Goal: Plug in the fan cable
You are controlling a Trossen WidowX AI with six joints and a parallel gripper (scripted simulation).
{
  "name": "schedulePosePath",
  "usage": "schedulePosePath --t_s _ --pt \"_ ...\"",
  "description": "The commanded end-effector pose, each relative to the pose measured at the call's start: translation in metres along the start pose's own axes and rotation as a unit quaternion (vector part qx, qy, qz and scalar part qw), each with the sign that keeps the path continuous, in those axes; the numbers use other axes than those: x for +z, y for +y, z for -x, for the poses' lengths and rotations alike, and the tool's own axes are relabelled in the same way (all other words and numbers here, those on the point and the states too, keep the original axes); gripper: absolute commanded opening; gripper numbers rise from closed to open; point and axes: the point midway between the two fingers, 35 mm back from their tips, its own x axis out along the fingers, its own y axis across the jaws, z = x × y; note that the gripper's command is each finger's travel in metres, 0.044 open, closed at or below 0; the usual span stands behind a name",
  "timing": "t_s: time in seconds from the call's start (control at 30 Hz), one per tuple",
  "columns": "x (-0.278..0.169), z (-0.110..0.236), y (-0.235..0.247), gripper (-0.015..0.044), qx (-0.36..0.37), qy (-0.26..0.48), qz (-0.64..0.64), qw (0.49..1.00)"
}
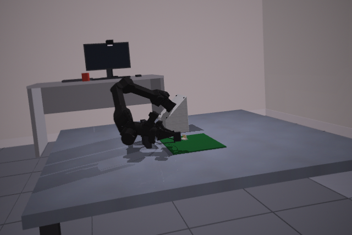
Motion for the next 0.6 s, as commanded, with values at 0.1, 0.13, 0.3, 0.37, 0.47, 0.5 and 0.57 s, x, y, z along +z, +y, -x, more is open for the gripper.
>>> schedulePosePath --t_s 0.1,0.13,0.3,0.37,0.47,0.5,0.57 --pt "-0.005 0.000 -0.001 0.0000 -0.002 -0.002 0.003 1.000" --pt "-0.006 -0.001 -0.001 0.0000 -0.002 -0.002 0.003 1.000" --pt "-0.010 -0.002 -0.002 0.0000 -0.002 -0.002 0.003 1.000" --pt "-0.012 -0.002 -0.002 0.0000 -0.002 -0.002 0.003 1.000" --pt "-0.015 -0.002 -0.002 0.0000 -0.002 -0.002 0.003 1.000" --pt "-0.016 -0.003 -0.002 0.0000 -0.002 -0.002 0.003 1.000" --pt "-0.018 -0.003 -0.002 0.0000 -0.002 -0.002 0.003 1.000"
